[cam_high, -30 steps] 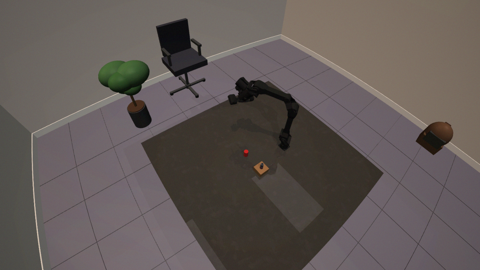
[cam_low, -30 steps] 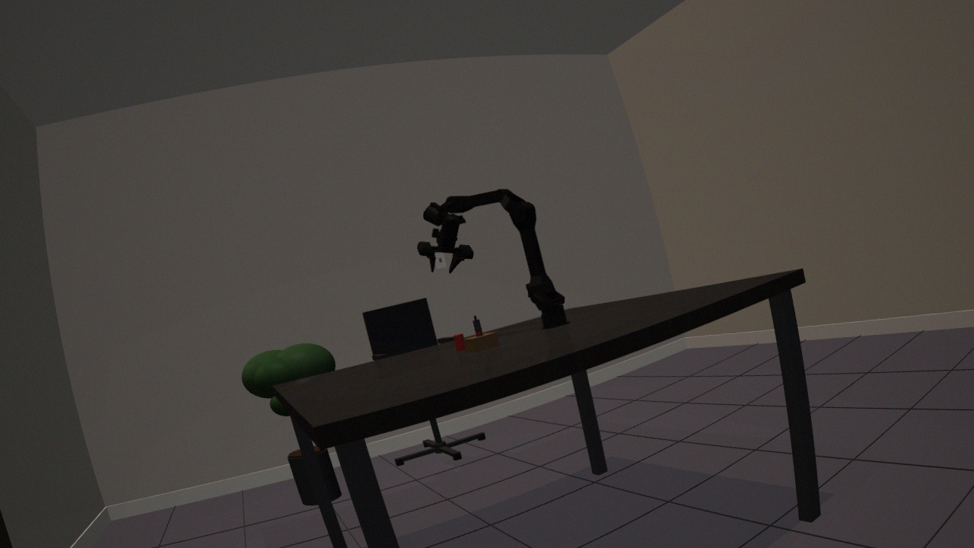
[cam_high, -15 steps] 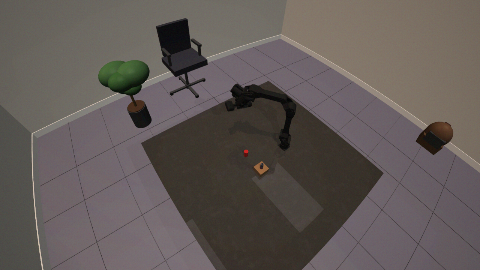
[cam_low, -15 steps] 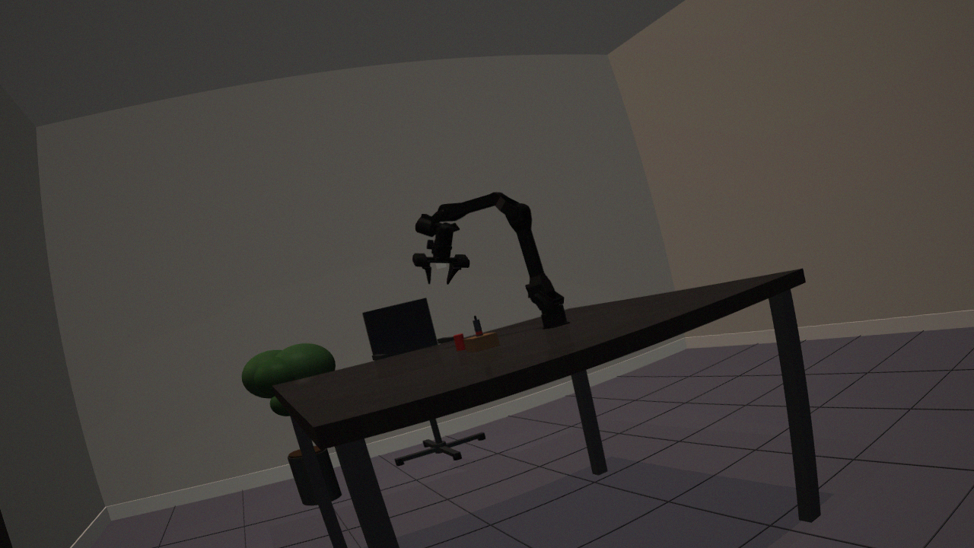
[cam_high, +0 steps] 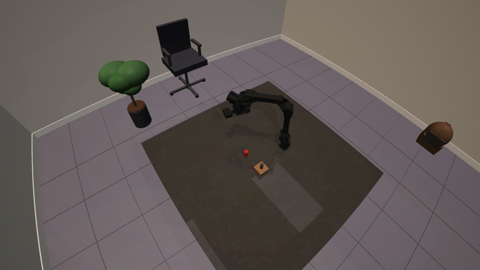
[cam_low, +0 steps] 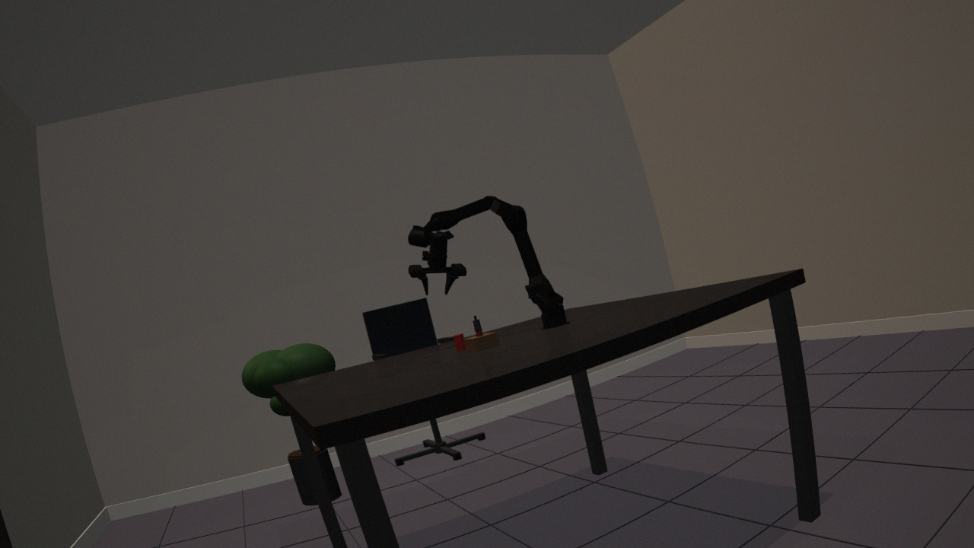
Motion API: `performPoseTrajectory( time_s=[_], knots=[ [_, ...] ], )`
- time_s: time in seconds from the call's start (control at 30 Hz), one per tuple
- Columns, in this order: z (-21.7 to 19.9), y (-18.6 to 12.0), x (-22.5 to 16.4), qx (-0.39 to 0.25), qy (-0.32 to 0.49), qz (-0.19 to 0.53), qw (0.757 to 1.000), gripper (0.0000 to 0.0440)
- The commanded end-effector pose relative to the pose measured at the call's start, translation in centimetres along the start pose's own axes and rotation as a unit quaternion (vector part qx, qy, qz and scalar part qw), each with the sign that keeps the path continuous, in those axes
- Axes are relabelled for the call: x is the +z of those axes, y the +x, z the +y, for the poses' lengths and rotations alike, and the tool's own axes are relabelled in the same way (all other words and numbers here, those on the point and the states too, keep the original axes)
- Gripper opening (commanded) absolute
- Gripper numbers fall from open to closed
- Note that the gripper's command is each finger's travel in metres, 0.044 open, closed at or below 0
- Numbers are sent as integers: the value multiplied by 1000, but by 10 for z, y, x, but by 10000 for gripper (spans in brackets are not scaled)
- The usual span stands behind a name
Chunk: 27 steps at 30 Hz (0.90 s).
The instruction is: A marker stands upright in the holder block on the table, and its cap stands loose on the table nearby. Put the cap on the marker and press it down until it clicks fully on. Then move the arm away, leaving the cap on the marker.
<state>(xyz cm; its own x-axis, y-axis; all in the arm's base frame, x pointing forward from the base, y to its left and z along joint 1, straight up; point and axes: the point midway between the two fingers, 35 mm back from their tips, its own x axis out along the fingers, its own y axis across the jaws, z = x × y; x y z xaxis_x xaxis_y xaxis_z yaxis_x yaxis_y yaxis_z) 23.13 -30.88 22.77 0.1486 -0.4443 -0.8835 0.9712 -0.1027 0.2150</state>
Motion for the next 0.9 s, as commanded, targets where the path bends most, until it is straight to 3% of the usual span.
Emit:
performPoseTrajectory(
  time_s=[0.0,0.87],
  knots=[
    [2,9,-10,-12,1,13,1000,310],
    [21,39,-76,-55,-11,84,995,311]
  ],
)
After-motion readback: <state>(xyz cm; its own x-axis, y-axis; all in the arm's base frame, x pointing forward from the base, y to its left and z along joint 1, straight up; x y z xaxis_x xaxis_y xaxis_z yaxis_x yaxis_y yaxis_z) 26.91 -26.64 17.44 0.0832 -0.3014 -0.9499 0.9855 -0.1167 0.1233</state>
